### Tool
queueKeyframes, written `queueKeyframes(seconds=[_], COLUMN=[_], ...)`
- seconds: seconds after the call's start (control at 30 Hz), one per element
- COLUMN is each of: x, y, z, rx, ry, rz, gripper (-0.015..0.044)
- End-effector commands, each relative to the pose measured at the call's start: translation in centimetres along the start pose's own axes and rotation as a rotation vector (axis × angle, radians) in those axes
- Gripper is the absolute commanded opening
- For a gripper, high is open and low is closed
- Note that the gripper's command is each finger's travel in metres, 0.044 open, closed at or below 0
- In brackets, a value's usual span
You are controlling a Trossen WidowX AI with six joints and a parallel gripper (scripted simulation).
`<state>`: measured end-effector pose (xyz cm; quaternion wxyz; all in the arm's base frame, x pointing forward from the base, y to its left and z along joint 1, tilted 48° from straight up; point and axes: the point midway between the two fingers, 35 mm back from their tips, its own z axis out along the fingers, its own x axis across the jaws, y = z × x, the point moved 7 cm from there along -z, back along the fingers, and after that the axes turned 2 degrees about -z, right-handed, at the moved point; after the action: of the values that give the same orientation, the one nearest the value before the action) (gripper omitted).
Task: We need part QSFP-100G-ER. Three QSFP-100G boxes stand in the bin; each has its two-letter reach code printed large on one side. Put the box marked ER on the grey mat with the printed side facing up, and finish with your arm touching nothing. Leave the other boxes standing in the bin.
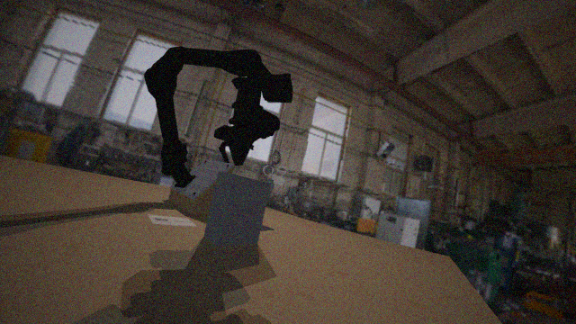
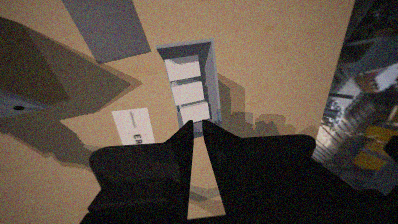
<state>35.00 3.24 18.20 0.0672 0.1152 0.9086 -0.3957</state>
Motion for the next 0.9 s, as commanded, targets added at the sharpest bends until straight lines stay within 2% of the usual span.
queueKeyframes(seconds=[0.0, 0.87], x=[0.4, 3.0], y=[0.4, 1.8], z=[0.1, 0.6], rx=[-0.014, -0.194], ry=[-0.051, -0.316], rz=[0.1, 0.725], gripper=[0.0, 0.0])
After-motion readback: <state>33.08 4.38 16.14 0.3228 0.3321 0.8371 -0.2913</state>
